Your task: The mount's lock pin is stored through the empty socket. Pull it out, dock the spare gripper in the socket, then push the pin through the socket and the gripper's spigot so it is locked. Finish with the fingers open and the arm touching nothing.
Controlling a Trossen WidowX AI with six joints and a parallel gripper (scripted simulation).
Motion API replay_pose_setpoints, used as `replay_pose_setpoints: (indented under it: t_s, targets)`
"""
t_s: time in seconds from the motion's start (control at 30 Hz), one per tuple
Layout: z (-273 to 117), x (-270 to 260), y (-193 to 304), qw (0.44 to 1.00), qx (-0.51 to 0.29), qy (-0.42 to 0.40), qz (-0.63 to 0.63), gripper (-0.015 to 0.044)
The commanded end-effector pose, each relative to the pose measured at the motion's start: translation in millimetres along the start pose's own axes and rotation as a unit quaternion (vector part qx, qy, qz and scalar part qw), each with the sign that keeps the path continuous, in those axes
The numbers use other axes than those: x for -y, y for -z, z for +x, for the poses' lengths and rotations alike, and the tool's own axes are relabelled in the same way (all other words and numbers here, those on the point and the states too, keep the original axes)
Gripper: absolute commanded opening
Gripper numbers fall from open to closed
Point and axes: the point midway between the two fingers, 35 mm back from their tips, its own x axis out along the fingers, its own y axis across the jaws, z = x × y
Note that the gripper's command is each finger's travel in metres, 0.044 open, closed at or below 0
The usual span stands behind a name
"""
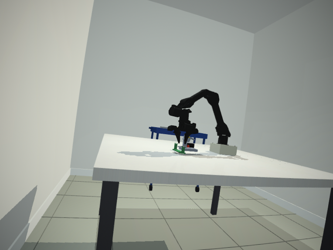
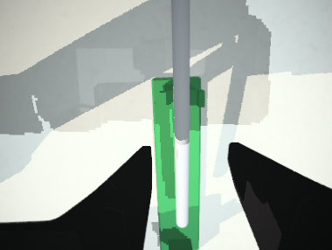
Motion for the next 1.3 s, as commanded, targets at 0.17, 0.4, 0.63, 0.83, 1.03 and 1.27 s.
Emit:
replay_pose_setpoints:
  t_s: [0.17, 0.4, 0.63, 0.83, 1.03, 1.27]
  targets:
    - [19.9, -2.1, 3.6, 1.0, -0.001, -0.006, -0.002, 0.018]
    - [31.1, -2.3, 5.5, 1.0, -0.001, -0.006, -0.002, 0.018]
    - [38.2, -2.6, 6.8, 1.0, -0.001, -0.006, -0.002, 0.018]
    - [38.2, -2.6, 6.8, 1.0, -0.001, -0.006, -0.002, 0.018]
    - [38.2, -2.6, 6.8, 1.0, -0.001, -0.006, -0.002, 0.0101]
    - [38.2, -2.6, 6.8, 1.0, -0.001, -0.006, -0.002, 0.0]
